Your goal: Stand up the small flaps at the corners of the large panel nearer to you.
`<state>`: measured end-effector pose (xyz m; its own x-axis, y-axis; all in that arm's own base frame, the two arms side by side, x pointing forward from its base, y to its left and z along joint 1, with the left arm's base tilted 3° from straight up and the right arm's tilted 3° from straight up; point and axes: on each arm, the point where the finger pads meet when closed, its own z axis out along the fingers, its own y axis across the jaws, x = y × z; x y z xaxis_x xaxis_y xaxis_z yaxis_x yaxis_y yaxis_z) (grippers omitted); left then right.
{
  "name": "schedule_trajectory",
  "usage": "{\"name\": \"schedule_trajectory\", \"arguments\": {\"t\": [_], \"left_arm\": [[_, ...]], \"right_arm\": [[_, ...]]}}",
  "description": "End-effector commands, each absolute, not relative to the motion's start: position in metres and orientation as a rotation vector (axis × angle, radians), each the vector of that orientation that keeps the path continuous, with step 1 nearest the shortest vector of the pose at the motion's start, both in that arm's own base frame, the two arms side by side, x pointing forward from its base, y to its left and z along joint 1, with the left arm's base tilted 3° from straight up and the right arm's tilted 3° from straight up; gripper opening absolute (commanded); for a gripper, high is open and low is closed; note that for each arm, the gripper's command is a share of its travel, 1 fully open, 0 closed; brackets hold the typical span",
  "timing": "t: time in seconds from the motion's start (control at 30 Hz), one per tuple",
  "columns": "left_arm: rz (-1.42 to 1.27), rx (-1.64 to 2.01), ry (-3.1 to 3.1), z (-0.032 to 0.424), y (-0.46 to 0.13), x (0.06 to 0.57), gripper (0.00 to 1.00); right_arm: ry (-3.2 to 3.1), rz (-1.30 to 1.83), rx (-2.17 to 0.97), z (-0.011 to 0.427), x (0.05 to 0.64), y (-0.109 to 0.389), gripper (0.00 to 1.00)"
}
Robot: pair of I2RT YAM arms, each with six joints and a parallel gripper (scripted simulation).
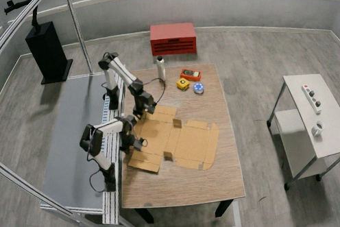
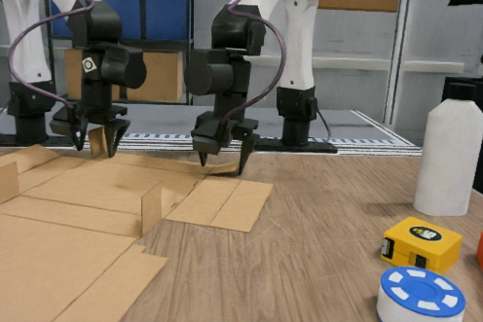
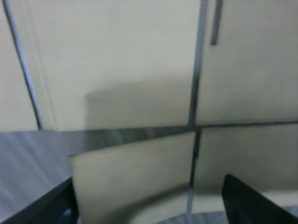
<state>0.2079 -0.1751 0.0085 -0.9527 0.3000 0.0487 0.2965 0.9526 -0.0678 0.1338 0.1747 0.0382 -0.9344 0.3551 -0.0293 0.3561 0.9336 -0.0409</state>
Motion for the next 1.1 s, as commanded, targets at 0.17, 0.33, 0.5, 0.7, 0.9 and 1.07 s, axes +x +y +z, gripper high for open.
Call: {"name": "schedule_trajectory", "arguments": {"t": [0.17, 0.33, 0.5, 0.7, 0.9, 1.07], "left_arm": [[0.13, -0.465, -3.055, 0.006, -0.188, 0.211, 0.76], [0.138, -0.466, -3.063, 0.009, -0.191, 0.213, 0.76], [0.139, -0.466, -3.064, 0.009, -0.193, 0.213, 0.76], [0.139, -0.466, -3.064, 0.009, -0.195, 0.212, 0.76], [0.132, -0.464, -3.056, 0.018, -0.195, 0.208, 0.76], [0.16, -0.466, -3.083, 0.028, -0.202, 0.21, 0.76]], "right_arm": [[3.08, -0.192, 0.57, 0.031, 0.125, 0.161, 0.76], [3.08, -0.192, 0.57, 0.031, 0.125, 0.161, 0.76], [3.08, -0.192, 0.569, 0.031, 0.125, 0.161, 0.76], [3.08, -0.192, 0.568, 0.031, 0.125, 0.161, 0.76], [3.081, -0.193, 0.568, 0.031, 0.125, 0.16, 0.76], [3.083, -0.191, 0.568, 0.031, 0.125, 0.161, 0.76]]}}
